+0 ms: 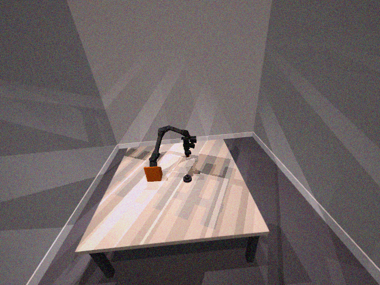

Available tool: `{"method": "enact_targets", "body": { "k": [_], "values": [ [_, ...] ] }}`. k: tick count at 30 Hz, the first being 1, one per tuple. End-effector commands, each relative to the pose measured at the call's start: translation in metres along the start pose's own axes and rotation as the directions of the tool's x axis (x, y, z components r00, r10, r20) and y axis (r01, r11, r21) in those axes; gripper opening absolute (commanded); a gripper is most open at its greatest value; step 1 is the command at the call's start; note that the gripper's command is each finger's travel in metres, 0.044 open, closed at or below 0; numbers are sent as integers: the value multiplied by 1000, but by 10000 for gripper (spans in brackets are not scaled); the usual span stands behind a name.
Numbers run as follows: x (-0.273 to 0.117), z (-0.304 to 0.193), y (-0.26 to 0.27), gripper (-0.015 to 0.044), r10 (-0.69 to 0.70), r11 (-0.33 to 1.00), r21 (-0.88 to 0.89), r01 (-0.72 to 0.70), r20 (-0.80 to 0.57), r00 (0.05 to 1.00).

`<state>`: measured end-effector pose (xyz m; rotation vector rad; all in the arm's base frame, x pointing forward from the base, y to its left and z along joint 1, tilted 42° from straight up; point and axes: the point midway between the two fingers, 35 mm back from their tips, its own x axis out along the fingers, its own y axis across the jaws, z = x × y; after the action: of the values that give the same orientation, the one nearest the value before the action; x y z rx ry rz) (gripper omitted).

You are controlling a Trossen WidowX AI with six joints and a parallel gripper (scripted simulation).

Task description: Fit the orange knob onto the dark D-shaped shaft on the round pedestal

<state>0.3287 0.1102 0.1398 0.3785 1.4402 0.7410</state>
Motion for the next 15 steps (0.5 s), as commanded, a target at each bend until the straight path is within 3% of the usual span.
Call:
{"method": "enact_targets", "body": {
  "k": [1,15],
  "values": [
    [2,1,-16,0,-8,1000,-1,8,3,1000],
    [12,2,-61,0,-15,1000,0,15,2,1000]
  ]
}}
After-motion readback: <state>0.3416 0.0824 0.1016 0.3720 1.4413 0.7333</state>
